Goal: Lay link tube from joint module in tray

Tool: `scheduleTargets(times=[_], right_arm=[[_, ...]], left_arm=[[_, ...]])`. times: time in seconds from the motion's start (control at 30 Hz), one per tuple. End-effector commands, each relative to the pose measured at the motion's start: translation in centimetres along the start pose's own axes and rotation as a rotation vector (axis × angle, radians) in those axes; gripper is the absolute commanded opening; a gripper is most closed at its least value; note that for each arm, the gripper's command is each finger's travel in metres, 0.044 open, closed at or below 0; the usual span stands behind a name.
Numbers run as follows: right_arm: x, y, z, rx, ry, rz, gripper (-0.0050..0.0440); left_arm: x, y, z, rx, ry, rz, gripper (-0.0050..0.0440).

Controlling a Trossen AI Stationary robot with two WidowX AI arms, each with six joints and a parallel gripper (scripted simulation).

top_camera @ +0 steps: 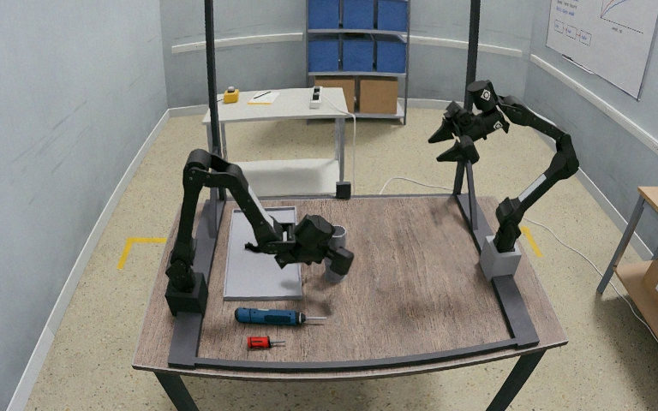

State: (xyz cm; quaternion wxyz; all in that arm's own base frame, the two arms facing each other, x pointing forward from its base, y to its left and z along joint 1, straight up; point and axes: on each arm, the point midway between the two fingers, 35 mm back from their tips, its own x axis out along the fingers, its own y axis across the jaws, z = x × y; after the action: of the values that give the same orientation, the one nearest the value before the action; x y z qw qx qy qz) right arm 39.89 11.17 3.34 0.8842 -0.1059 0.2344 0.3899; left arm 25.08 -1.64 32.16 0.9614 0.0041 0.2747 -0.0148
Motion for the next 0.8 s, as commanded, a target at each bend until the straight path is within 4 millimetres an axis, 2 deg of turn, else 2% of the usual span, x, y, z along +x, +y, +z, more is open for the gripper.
scheduleTargets(times=[0.0, 0.23, 0.27, 0.4, 0.43, 0.5, 0.53, 0.6, 0.63, 0.7, 0.73, 0.77], right_arm=[[0.49, -0.37, 0.78, -0.009, -0.015, -0.01, 0.0354], [0.41, -0.27, 0.48, -0.003, -0.01, -0.007, 0.0354], [0.41, -0.27, 0.47, -0.003, -0.01, -0.007, 0.0335], [0.21, -0.24, 0.72, -0.01, -0.015, -0.008, 0.0335], [0.21, -0.24, 0.72, -0.01, -0.015, -0.008, 0.0315], [0.21, -0.24, 0.72, -0.01, -0.015, -0.008, 0.0315], [0.21, -0.24, 0.72, -0.01, -0.015, -0.008, 0.0295], [0.21, -0.24, 0.72, -0.01, -0.015, -0.008, 0.0295], [0.21, -0.24, 0.72, -0.01, -0.015, -0.008, 0.0275], [0.21, -0.24, 0.72, -0.01, -0.015, -0.008, 0.0275], [0.21, -0.24, 0.72, -0.01, -0.015, -0.008, 0.0255], [0.21, -0.24, 0.72, -0.01, -0.015, -0.008, 0.0255]], left_arm=[[-0.29, 0.01, 0.35, -0.001, -0.011, 0.001, 0.044], [-0.29, 0.01, 0.35, -0.001, -0.011, 0.001, 0.044], [-0.29, 0.01, 0.35, -0.001, -0.011, 0.001, 0.044], [-0.29, 0.01, 0.35, -0.001, -0.011, 0.001, 0.044], [-0.29, 0.01, 0.35, -0.001, -0.011, 0.001, 0.044], [-0.29, 0.01, 0.35, -0.001, -0.011, 0.001, 0.044], [-0.29, 0.01, 0.35, -0.001, -0.011, 0.001, 0.044], [-0.29, 0.01, 0.35, -0.001, -0.011, 0.001, 0.044], [-0.29, 0.01, 0.35, -0.001, -0.011, 0.001, 0.044], [-0.29, 0.01, 0.35, -0.001, -0.011, 0.001, 0.044], [-0.29, 0.01, 0.35, -0.001, -0.011, 0.001, 0.044], [-0.29, 0.01, 0.35, -0.001, -0.011, 0.001, 0.044]])
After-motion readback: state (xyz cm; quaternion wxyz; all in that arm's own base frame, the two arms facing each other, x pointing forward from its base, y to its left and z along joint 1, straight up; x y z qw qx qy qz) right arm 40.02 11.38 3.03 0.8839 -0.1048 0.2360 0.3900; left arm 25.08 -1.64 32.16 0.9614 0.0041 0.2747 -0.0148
